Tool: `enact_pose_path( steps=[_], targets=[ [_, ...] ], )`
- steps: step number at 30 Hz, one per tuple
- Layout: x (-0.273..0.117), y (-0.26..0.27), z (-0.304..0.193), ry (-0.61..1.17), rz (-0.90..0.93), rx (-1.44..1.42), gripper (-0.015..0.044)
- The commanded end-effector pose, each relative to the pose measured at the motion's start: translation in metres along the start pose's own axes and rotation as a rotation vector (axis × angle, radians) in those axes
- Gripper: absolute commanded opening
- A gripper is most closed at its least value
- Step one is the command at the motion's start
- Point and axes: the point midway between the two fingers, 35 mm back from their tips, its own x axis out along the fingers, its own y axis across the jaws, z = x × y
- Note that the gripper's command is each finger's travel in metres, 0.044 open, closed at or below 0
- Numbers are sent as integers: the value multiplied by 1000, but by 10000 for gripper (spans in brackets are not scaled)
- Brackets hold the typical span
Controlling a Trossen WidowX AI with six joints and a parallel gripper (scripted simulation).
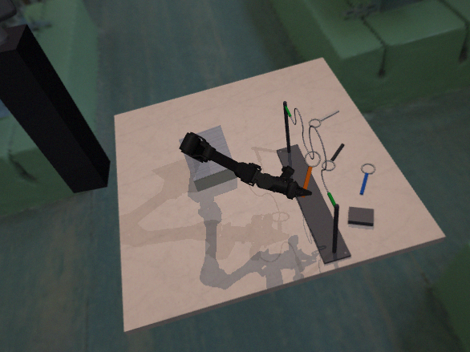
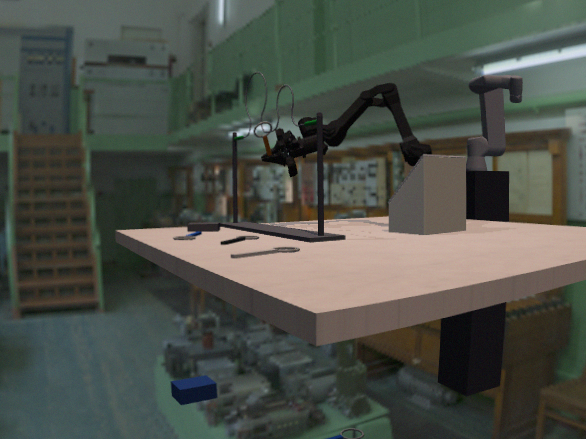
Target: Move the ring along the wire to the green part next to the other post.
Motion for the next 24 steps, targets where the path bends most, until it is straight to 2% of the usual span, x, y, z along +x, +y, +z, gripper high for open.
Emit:
enact_pose_path(
  steps=[1,24],
  targets=[
    [-3,13,0,14,43,76,-150],
    [-25,83,23,69,291,503,-150]
  ],
)
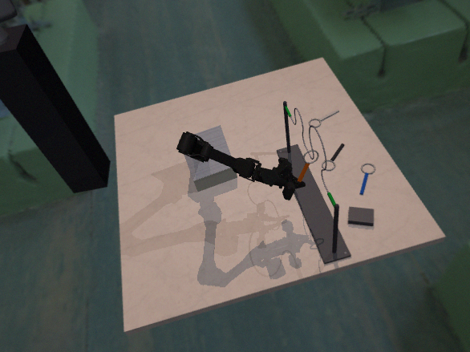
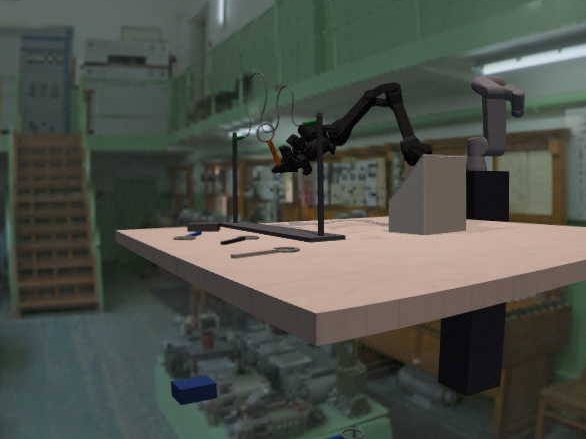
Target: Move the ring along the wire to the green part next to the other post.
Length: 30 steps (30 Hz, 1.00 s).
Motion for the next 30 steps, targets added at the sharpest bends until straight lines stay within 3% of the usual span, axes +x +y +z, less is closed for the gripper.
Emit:
enact_pose_path(
  steps=[1,30],
  targets=[
    [-3,9,1,9,24,51,-150],
    [-13,56,8,27,115,207,-150]
  ],
)
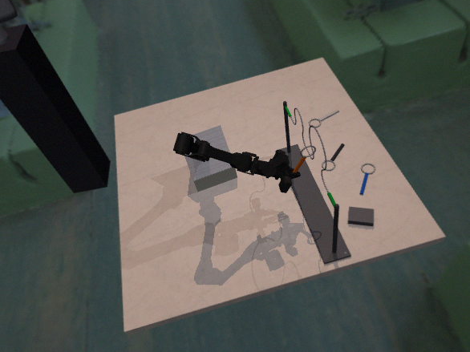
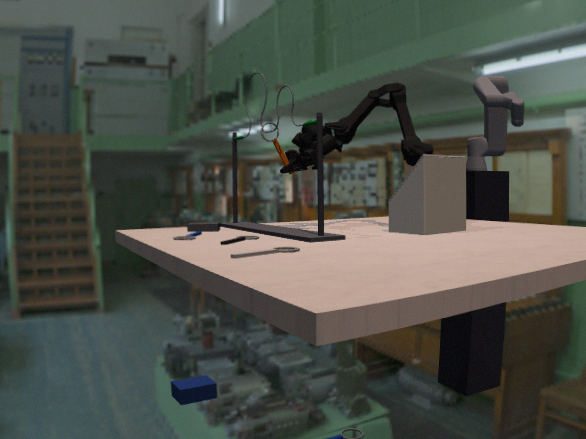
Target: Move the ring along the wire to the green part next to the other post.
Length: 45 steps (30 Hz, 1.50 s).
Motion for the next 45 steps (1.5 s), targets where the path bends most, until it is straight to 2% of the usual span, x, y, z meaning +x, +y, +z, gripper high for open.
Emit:
enact_pose_path(
  steps=[1,19,45],
  targets=[
    [-2,4,0,1,1,14,-150],
    [-7,42,2,19,90,169,-150],
    [-36,115,36,78,374,664,-150]
  ],
)
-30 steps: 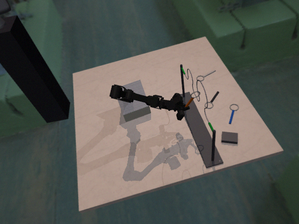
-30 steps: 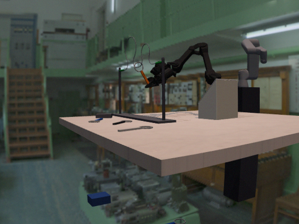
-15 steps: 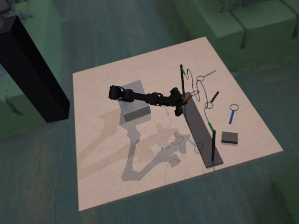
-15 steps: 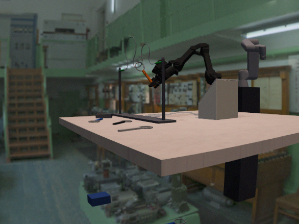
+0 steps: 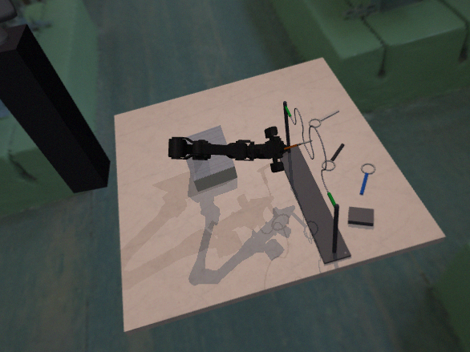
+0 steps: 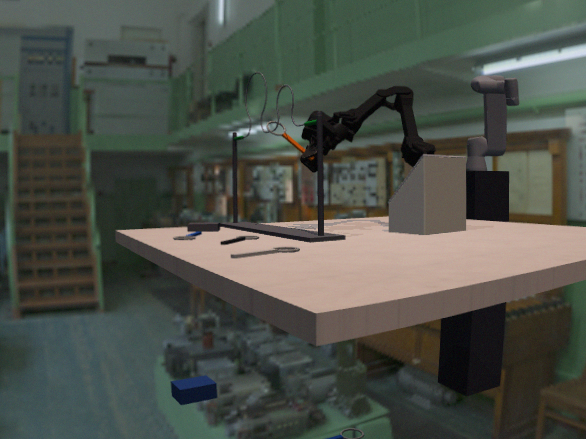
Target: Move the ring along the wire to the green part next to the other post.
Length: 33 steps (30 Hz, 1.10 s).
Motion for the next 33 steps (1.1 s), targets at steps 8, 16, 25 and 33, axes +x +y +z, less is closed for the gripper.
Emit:
enact_pose_path(
  steps=[8,16,25,33],
  targets=[
    [-10,38,7,19,135,224,-150],
    [-19,65,16,41,234,397,-150],
    [-31,91,32,65,340,583,-150],
    [-41,107,46,82,419,721,-150]
  ],
)
